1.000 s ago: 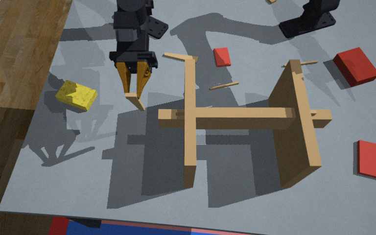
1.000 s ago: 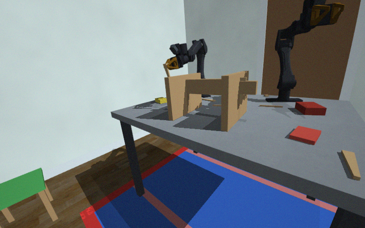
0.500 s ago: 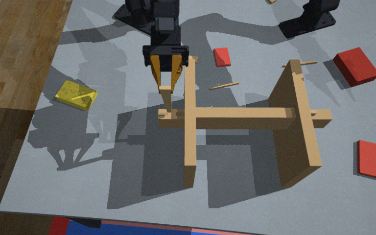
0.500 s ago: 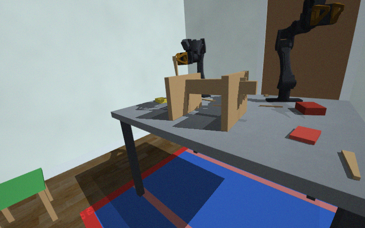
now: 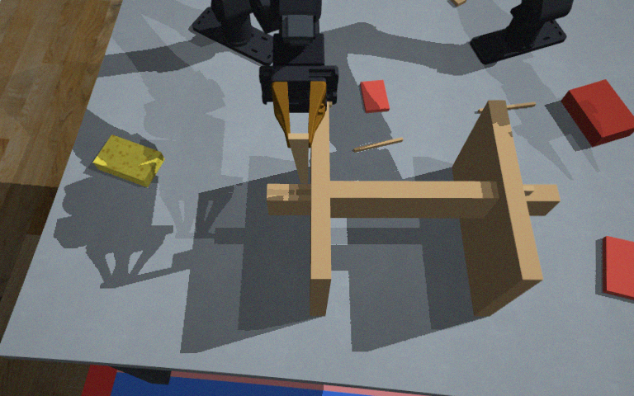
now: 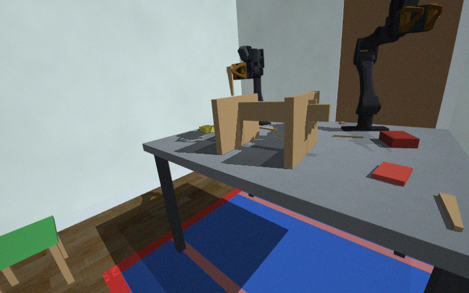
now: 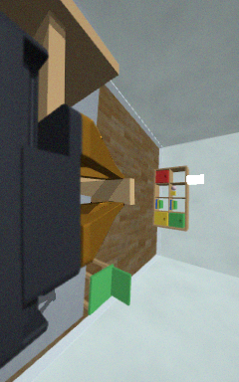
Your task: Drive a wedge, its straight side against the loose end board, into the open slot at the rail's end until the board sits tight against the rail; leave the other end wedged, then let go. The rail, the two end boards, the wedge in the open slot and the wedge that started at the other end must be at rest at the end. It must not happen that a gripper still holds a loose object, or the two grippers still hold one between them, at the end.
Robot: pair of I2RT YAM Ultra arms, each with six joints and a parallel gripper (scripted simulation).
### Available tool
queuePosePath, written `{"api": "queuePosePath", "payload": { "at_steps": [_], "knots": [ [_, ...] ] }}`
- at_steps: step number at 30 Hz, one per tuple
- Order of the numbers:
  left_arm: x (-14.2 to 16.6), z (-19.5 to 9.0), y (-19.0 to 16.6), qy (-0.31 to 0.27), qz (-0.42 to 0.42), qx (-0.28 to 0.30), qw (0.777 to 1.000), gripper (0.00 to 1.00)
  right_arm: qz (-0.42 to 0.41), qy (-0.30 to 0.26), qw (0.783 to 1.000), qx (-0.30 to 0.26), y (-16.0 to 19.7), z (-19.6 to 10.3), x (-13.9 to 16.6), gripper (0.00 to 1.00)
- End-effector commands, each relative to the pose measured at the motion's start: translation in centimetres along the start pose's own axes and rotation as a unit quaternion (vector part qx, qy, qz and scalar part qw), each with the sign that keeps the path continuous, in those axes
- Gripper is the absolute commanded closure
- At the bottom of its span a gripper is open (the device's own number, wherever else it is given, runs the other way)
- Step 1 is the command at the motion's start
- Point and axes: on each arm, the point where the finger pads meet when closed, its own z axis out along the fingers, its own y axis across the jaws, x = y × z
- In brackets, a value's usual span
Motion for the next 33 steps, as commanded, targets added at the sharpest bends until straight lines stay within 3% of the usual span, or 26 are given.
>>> {"api": "queuePosePath", "payload": {
  "at_steps": [1,2,4,5,6,7,12,15,19,21,23,24,26,28,33],
  "knots": [
    [-2.4,-0.3,-0.1,-0.03,0.002,0.001,1.0,0.6,0.019,-0.045,0.999,-0.008,0.5,0.1,-3.6,0.98],
    [-2.4,-0.3,-0.1,-0.03,0.002,0.001,1.0,0.6,0.017,-0.038,0.999,-0.002,0.5,0.5,-2.6,0.98],
    [-2.4,-0.3,-0.1,-0.03,0.002,0.001,1.0,0.6,0.023,-0.051,0.998,-0.002,0.3,0.0,-3.7,0.98],
    [-2.4,-0.3,-0.1,-0.03,0.002,0.001,1.0,0.6,0.02,-0.044,0.999,-0.001,0.3,0.0,-2.9,0.98],
    [-2.4,-0.3,-0.1,-0.03,0.002,0.001,1.0,0.6,0.007,-0.016,1.0,-0.001,0.3,-0.1,0.1,0.98],
    [-2.4,-0.3,-0.1,-0.03,0.002,0.001,1.0,0.6,0.013,-0.028,1.0,-0.002,0.4,0.0,-1.4,0.98],
    [-2.4,-0.3,-0.1,-0.03,0.002,0.001,1.0,0.6,0.02,-0.041,0.999,-0.002,0.1,-0.7,-2.1,0.98],
    [-2.4,-0.3,-0.1,-0.03,0.002,0.001,1.0,0.6,0.01,-0.019,1.0,-0.003,0.5,-0.1,0.4,0.98],
    [-2.4,-0.3,-0.1,-0.03,0.002,0.001,1.0,0.6,0.013,-0.024,1.0,0.002,0.0,-0.3,0.4,0.98],
    [-2.4,-0.3,-0.1,-0.03,0.002,0.001,1.0,0.6,0.022,-0.04,0.999,0.002,-0.1,-0.4,-1.2,0.98],
    [-2.4,-0.3,-0.1,-0.03,0.002,0.001,1.0,0.6,0.013,-0.021,1.0,0.002,-0.1,-0.4,1.1,0.98],
    [-2.4,-0.3,-0.1,-0.03,0.002,0.001,1.0,0.6,0.02,-0.038,0.999,0.0,0.0,-0.4,-0.9,0.98],
    [-2.4,-0.3,-0.1,-0.03,0.002,0.001,1.0,0.6,0.02,-0.038,0.999,0.0,0.0,-0.4,-0.9,0.98],
    [-2.4,-0.3,-0.1,-0.03,0.002,0.001,1.0,0.6,0.007,-0.007,1.0,0.003,0.1,-0.1,2.7,0.98],
    [-2.4,-0.3,-0.1,-0.03,0.002,0.001,1.0,0.6,0.023,-0.039,0.999,0.002,-0.1,-0.5,-0.2,0.98]
  ]
}}
